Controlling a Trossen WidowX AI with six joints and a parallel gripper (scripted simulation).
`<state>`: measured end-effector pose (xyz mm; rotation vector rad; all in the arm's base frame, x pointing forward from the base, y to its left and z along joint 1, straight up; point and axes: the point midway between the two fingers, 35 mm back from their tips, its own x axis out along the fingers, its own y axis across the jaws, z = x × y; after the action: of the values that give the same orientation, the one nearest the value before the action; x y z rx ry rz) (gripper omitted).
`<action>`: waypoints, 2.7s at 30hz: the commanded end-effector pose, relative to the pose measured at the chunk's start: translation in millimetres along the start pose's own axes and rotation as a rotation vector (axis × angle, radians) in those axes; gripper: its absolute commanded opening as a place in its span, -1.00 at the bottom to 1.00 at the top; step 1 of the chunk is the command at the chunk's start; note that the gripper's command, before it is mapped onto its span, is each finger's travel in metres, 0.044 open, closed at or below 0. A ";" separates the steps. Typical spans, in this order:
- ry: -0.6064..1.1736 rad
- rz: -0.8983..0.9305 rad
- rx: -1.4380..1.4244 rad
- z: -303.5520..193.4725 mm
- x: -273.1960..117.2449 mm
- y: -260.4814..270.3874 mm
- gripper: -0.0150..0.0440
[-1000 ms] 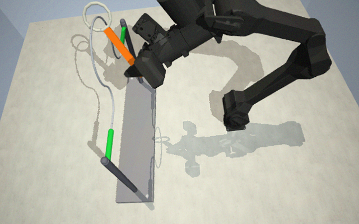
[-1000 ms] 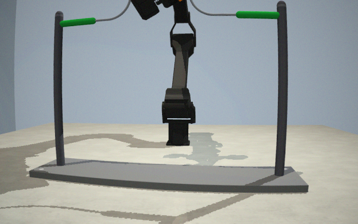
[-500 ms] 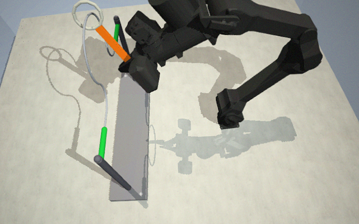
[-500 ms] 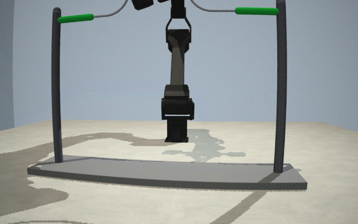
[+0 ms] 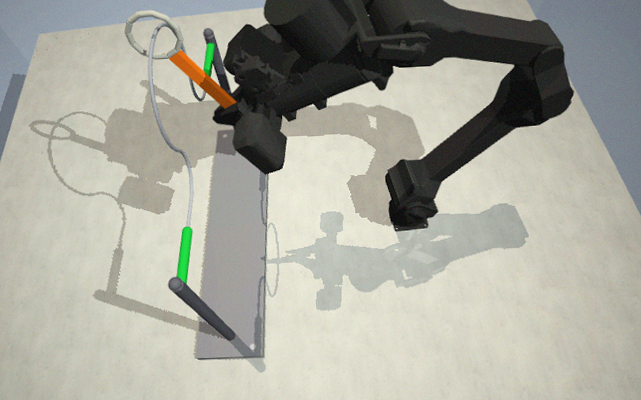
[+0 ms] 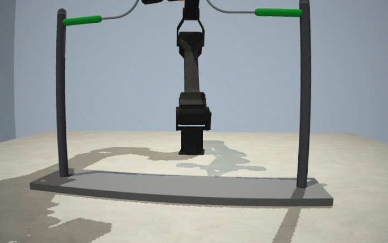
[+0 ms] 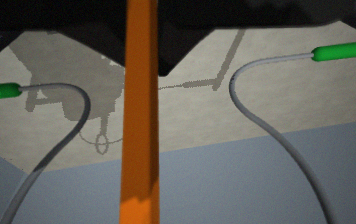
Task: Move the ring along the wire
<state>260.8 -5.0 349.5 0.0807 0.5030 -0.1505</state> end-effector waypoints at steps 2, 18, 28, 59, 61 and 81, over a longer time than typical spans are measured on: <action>-0.002 -0.039 -0.061 -0.6 1.3 -2.2 -1.00; -0.028 -0.169 -0.266 0.5 1.6 -10.7 -1.00; -0.043 -0.243 -0.389 2.0 1.2 -15.7 -1.00; -0.091 -0.464 -0.770 10.3 -2.1 -28.9 -1.00; -0.094 -0.478 -0.795 11.0 -2.5 -29.6 -1.00; -0.122 -0.612 -1.034 18.5 -6.1 -35.3 -1.00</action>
<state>261.7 -39.1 363.1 -1.0655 0.4349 -0.4541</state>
